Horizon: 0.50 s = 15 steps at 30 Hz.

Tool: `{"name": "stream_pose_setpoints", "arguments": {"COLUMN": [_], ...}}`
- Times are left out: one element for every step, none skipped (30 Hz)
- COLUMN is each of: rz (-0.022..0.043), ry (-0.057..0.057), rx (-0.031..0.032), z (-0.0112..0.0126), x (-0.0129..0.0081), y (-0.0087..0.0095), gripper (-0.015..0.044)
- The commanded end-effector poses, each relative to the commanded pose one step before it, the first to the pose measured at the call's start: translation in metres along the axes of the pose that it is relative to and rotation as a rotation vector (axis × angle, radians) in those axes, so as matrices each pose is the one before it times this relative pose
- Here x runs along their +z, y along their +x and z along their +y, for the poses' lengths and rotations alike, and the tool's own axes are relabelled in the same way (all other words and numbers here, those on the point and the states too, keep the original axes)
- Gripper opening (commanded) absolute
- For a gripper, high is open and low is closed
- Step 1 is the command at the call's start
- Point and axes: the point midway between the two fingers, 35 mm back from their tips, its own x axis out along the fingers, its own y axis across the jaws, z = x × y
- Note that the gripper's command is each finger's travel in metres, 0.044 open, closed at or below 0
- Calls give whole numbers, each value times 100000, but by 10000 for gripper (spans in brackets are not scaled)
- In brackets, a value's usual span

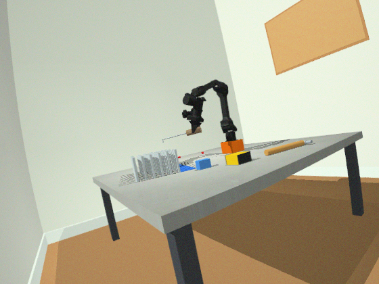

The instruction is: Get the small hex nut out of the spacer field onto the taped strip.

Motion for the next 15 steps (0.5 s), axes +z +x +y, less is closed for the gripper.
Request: {"name": "stream_pose_setpoints", "arguments": {"rz": [-770,24,16,8,0,-8,-16,-24,65,68,71,74,77,79,76], "ry": [11036,2997,2996,2995,2994,2992,2991,2989,1972,1972,1972,1972,1971,1966,1810], "rx": [-4240,-1165,-1164,-1164,-1163,-1163,-1163,-1162,-1023,-1022,-1021,-1021,-1020,-1017,-936], "z": [-494,-117,-111,-105,-99,-93,-87,-81,-96,-95,-94,-93,-93,-92,-83], "x": [2220,574,577,580,584,587,590,592,552,555,557,559,562,563,520], "y": [259,116,122,127,132,138,143,149,208,212,216,220,225,228,214], "gripper": [0,0,0,0,0,0,0,0,0,0,0,0,0,0,0]}}
